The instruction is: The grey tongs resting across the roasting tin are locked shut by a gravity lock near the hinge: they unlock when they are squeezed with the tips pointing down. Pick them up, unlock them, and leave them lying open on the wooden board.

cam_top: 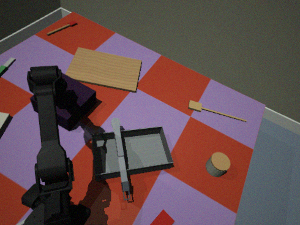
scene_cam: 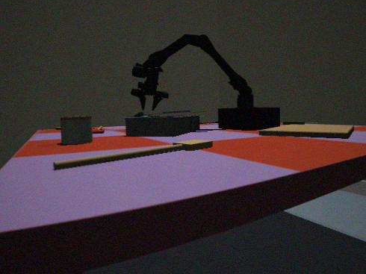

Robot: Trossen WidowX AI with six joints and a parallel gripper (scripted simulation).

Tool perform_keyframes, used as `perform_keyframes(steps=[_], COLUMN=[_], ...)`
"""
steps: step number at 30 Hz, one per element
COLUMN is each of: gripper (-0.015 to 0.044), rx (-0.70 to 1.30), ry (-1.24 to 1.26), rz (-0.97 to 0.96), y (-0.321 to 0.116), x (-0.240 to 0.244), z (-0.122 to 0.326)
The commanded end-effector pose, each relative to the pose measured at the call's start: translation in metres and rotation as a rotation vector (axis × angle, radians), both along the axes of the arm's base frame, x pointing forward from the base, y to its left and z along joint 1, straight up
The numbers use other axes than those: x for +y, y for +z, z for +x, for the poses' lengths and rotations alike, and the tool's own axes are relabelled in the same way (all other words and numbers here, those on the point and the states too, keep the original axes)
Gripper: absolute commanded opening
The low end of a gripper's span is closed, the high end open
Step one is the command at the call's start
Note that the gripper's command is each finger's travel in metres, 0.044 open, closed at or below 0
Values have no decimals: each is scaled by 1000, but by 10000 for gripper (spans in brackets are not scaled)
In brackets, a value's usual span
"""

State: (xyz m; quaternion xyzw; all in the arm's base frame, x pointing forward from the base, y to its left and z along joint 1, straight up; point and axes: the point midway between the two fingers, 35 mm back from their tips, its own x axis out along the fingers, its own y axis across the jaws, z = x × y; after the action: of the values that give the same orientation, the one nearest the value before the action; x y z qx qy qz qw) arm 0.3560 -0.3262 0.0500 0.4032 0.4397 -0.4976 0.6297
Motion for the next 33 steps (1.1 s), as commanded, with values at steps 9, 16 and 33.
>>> perform_keyframes(steps=[9,16,33], gripper=[260,260,260], rx=[261,312,630], ry=[445,519,785], rz=[-36,-52,-124], y=[14,15,5], x=[169,210,303], z=[69,71,56])
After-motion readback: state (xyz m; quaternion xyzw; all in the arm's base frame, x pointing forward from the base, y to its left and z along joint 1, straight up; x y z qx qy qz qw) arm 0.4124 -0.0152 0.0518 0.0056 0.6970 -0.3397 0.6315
